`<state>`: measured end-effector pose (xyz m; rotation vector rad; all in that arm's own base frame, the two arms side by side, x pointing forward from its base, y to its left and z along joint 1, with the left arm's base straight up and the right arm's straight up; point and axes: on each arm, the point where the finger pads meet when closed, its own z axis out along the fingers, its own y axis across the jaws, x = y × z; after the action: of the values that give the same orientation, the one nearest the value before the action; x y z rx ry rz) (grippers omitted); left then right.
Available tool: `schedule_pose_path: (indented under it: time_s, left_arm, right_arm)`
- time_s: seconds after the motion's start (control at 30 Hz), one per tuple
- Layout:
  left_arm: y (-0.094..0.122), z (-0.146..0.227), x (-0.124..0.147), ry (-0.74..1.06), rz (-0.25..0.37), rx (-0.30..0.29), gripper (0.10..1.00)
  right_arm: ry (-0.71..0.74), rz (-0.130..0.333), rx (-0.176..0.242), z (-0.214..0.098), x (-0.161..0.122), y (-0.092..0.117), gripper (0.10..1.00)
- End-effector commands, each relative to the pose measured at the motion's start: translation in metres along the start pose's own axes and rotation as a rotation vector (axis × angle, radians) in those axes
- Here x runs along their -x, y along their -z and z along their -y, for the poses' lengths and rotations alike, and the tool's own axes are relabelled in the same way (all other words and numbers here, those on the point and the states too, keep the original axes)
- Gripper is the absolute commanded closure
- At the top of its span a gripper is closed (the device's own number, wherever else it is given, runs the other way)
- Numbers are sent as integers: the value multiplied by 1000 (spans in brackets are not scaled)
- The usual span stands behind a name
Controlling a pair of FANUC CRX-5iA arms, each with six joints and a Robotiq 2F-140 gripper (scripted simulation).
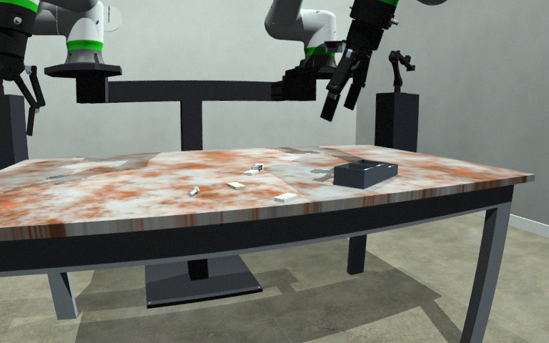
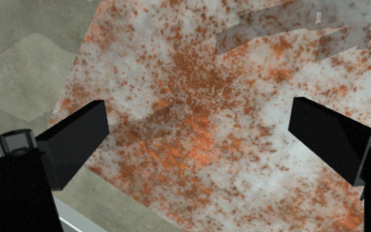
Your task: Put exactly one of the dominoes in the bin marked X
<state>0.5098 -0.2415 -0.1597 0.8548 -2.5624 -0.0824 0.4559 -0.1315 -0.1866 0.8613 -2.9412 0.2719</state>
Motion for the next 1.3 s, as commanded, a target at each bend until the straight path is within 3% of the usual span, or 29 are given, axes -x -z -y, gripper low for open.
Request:
schedule_pose_path:
  time_s: [0.0,0.73,1.03,1.1,1.27]
  left_arm:
    - [1,1,0,0,1,-2,98]
    - [1,1,0,0,1,-2,98]
    - [1,1,0,0,1,-2,98]
    - [1,1,0,0,1,-2,98]
    - [1,1,0,0,1,-2,98]
  right_arm:
    - [0,1,-1,1,1,1,98]
    - [0,1,-1,1,0,7,98]
    - [0,2,0,9,-6,58,98]
    - [0,2,0,9,-6,58,98]
    - [0,2,-1,15,-10,96,98]
